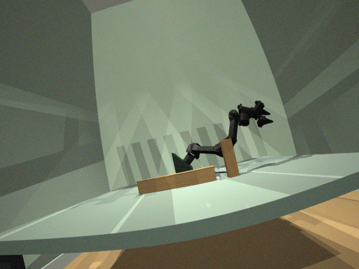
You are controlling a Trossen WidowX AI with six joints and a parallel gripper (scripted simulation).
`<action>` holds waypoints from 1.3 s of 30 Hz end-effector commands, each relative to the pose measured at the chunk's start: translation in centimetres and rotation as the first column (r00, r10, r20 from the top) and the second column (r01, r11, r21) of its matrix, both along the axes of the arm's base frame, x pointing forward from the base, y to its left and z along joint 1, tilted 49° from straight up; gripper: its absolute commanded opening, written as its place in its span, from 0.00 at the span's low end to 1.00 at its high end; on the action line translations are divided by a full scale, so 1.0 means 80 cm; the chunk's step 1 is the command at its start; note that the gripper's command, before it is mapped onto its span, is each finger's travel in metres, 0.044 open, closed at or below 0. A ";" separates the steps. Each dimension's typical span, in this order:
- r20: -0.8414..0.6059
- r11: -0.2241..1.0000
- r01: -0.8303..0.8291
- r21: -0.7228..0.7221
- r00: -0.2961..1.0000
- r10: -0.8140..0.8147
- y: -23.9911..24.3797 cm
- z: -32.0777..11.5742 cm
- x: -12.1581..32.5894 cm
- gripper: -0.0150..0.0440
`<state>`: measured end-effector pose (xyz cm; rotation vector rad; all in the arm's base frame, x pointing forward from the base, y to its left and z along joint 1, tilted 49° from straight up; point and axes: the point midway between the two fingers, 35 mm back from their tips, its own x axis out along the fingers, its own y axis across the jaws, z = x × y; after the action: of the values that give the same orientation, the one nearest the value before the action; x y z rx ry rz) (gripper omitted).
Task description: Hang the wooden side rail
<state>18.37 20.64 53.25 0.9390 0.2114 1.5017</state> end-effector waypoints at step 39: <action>0.435 0.557 -0.294 0.777 0.890 -0.137 -0.213 0.111 -0.274 1.00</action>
<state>-2.95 5.07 62.18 1.2367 -0.8675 1.8913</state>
